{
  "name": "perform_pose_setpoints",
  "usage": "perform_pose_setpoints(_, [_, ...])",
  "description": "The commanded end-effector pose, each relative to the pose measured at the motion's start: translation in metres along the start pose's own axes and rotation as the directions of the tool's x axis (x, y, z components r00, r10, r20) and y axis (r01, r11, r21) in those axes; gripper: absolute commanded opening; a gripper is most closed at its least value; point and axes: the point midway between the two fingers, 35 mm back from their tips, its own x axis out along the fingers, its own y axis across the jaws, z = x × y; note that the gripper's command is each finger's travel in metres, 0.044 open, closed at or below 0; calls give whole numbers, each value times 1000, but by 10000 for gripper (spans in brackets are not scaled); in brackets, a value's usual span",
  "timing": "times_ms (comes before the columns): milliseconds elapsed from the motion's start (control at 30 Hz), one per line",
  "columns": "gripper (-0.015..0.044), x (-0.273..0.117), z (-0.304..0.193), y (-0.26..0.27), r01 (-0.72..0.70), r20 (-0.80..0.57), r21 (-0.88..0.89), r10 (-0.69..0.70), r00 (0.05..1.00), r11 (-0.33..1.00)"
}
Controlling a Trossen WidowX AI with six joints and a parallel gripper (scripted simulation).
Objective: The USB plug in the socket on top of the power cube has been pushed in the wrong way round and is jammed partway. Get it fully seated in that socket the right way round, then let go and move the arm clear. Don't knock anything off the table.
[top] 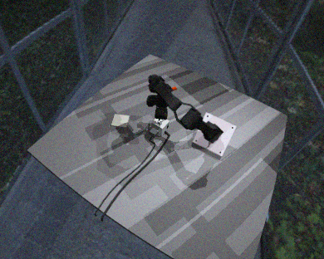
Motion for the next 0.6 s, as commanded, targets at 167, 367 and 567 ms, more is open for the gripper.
perform_pose_setpoints(167, [0,0,0,0,0,0,248,0,1000,969])
perform_pose_setpoints(367, [0,0,0,0,0,0,397,0,1000,918])
perform_pose_setpoints(567, [0,0,0,0,0,0,535,0,1000,845])
